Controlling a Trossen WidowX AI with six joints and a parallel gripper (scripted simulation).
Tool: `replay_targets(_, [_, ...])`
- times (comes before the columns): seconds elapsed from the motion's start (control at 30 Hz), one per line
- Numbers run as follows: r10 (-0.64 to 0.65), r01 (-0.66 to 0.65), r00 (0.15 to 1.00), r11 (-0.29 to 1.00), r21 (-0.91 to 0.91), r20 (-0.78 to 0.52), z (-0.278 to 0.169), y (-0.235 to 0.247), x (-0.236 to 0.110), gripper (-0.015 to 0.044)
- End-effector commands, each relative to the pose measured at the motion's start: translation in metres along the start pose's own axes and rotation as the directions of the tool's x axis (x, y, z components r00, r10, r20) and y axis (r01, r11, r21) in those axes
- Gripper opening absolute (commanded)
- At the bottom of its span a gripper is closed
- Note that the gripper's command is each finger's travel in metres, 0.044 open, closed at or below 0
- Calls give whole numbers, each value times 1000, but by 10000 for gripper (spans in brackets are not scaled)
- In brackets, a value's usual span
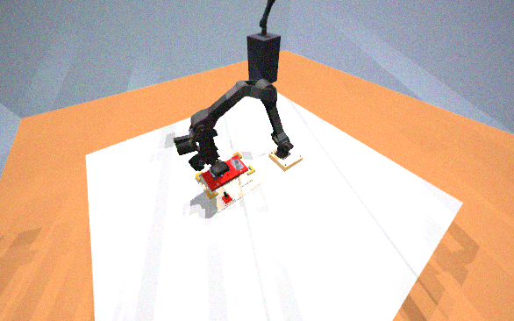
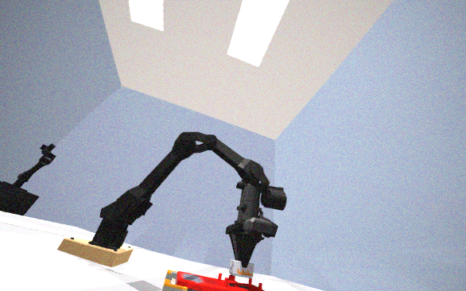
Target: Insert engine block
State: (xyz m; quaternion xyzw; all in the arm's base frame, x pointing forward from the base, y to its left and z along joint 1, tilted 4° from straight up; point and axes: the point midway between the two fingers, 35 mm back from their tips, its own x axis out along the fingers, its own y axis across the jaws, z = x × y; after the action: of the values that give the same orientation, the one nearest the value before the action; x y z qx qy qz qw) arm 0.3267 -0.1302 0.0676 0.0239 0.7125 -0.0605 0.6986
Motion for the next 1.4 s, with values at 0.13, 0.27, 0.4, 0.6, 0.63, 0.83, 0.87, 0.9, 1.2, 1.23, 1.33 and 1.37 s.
replay_targets(0.13, [-5,5,1000,1000,9,1,0,-1,-1,160])
replay_targets(0.27, [-5,5,1000,998,59,1,0,-1,-1,160])
replay_targets(0.4, [-5,5,1000,996,90,1,0,-1,1,160])
replay_targets(0.6, [-5,5,1000,1000,24,1,0,-1,1,160])
replay_targets(0.63, [-5,5,1000,1000,8,1,0,-1,2,160])
replay_targets(0.83, [-5,5,1000,1000,-10,1,0,-1,3,160])
replay_targets(0.87, [-5,5,1000,1000,-3,1,0,-1,3,160])
replay_targets(0.9, [-5,5,1000,1000,5,1,0,-1,3,160])
replay_targets(1.2, [-5,5,1000,999,39,1,-1,-1,3,160])
replay_targets(1.23, [-5,5,1000,999,37,1,-1,-1,4,160])
replay_targets(1.33, [-5,5,1000,1000,30,1,-1,-1,4,160])
replay_targets(1.37, [-5,5,1000,1000,27,1,-1,-1,4,160])
